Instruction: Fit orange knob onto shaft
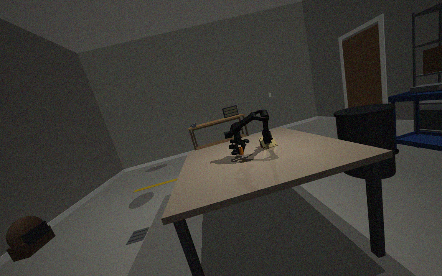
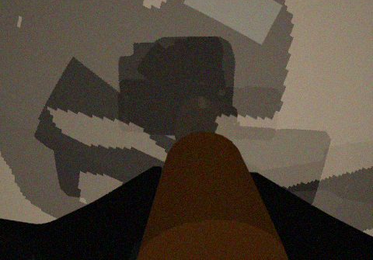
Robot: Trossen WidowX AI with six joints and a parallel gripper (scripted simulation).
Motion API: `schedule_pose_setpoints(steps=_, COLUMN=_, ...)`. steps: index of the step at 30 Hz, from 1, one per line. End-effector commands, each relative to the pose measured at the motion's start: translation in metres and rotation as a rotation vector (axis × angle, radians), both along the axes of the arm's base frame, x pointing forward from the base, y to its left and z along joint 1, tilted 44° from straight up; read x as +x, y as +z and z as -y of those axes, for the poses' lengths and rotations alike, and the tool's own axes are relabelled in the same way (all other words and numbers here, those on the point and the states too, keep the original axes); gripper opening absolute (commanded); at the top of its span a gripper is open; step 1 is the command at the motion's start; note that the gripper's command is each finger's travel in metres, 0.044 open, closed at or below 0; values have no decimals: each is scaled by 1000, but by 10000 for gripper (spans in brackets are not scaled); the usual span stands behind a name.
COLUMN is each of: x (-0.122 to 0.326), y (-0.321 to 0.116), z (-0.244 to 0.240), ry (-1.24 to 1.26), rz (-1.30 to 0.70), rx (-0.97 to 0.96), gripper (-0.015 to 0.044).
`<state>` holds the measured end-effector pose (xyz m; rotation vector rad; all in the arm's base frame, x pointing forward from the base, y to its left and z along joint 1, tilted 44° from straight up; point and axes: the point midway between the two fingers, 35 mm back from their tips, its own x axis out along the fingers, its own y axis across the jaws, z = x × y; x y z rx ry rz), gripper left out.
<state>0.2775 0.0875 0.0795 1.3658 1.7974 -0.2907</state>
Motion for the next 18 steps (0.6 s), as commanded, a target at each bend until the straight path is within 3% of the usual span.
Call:
schedule_pose_setpoints(steps=1, x=-1, y=-16, z=-15, ry=7, rz=6, rx=9, gripper=0)
schedule_pose_setpoints(steps=14, x=-4, y=-21, z=-19, ry=11, rz=7, rx=11, gripper=0)
schedule_pose_setpoints(steps=18, x=-3, y=-20, z=-18, ry=14, rz=8, rx=8, gripper=105)
